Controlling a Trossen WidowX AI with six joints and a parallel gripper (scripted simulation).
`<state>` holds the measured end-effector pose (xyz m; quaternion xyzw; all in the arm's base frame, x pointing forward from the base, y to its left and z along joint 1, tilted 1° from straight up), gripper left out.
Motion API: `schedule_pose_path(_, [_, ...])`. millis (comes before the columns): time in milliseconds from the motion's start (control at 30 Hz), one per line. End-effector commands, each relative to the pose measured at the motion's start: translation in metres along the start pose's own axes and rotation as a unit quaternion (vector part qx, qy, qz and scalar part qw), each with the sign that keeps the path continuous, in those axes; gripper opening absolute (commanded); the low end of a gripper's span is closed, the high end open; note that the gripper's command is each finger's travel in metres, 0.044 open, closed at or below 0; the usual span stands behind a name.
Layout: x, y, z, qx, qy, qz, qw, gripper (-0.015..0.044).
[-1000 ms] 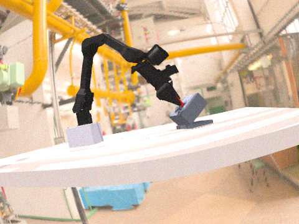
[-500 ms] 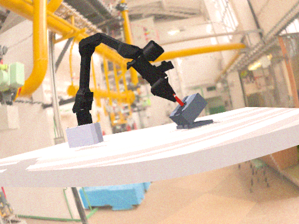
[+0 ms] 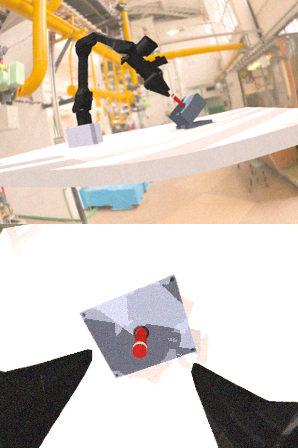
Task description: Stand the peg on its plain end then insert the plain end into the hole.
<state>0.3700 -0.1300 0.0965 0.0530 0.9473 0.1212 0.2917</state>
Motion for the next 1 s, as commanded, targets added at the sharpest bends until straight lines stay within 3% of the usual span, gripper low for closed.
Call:
schedule_pose_path(0, [-0.004, 0.000, -0.012, 0.000, -0.008, -0.005, 1.000, 0.0440])
schedule_pose_path(967, [0.004, -0.002, -0.052, 0.002, -0.007, -0.003, 1.000, 0.0440])
Point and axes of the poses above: the point midway between the two fingers, 35 mm back from their tips, its own z axis out along the fingers, its own y axis across the jaws, x = y × z, the point moved 1 cm from there along -z, back along the fingers, and after that the axes turned 2 degrees about -z, right-handed, at the moved point
